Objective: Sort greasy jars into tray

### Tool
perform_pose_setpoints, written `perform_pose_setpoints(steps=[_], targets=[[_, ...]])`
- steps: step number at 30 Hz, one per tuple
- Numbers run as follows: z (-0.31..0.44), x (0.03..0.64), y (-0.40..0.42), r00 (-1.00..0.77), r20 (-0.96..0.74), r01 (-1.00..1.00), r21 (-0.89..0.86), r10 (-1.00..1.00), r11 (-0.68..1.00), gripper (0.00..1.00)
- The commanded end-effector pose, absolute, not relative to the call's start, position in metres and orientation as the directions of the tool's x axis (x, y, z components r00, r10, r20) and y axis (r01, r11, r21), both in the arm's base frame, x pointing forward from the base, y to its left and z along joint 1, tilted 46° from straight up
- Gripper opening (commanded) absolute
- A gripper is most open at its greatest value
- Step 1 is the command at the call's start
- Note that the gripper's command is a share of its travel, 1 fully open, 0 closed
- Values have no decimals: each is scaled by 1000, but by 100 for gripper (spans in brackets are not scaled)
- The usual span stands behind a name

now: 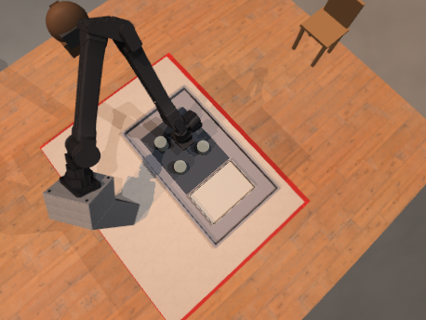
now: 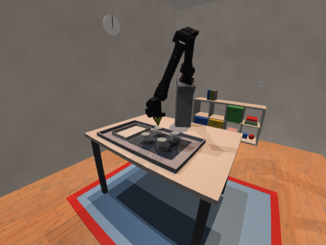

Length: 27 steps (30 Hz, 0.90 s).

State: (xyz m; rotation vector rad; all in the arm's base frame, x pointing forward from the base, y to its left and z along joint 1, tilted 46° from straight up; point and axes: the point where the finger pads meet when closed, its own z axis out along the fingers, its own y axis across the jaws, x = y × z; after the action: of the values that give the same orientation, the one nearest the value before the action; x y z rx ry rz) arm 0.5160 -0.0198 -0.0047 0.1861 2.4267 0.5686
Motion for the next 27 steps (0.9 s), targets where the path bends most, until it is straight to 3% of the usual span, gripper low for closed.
perform_pose_setpoints(steps=[1, 27], targets=[[-4, 527, -62, -767, -581, 5, 422, 274, 907, 0], [-62, 578, -52, -767, -581, 5, 422, 274, 907, 0]])
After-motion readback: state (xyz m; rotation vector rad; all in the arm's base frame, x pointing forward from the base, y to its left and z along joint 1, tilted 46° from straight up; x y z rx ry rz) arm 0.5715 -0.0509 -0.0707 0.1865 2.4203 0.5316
